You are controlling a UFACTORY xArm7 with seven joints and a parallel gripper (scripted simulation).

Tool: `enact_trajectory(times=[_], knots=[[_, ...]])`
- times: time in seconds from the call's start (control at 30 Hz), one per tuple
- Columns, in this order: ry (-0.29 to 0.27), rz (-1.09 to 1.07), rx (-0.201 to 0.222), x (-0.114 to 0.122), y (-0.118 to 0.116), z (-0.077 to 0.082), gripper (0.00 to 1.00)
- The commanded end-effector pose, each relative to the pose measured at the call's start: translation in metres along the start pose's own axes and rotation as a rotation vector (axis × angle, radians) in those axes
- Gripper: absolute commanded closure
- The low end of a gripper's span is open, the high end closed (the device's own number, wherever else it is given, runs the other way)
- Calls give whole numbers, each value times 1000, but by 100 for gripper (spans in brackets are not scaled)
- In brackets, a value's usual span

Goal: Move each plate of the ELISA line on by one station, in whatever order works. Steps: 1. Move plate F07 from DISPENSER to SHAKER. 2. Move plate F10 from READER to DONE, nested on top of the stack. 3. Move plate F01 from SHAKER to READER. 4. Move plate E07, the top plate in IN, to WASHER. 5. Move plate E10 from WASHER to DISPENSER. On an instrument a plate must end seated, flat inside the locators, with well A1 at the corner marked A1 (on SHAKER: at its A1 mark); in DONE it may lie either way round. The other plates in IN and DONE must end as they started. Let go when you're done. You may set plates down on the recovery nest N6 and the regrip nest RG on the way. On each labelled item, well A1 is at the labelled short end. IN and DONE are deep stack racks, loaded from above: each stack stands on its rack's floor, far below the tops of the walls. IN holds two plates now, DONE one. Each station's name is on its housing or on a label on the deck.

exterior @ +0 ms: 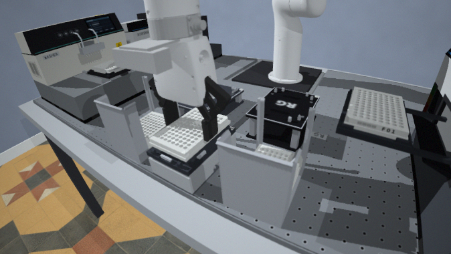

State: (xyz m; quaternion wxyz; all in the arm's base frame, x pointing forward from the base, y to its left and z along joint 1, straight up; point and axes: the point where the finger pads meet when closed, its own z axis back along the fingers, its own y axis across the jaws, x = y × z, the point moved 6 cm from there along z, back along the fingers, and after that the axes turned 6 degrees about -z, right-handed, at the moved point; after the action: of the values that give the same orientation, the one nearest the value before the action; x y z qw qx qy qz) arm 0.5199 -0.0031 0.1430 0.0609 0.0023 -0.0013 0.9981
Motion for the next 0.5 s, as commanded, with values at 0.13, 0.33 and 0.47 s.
enact_trajectory(times=[0.13,0.33,0.47], knots=[[4,0,0,-1,0,0,100],[4,0,0,-1,0,-2,100],[4,0,0,-1,0,-3,100]])
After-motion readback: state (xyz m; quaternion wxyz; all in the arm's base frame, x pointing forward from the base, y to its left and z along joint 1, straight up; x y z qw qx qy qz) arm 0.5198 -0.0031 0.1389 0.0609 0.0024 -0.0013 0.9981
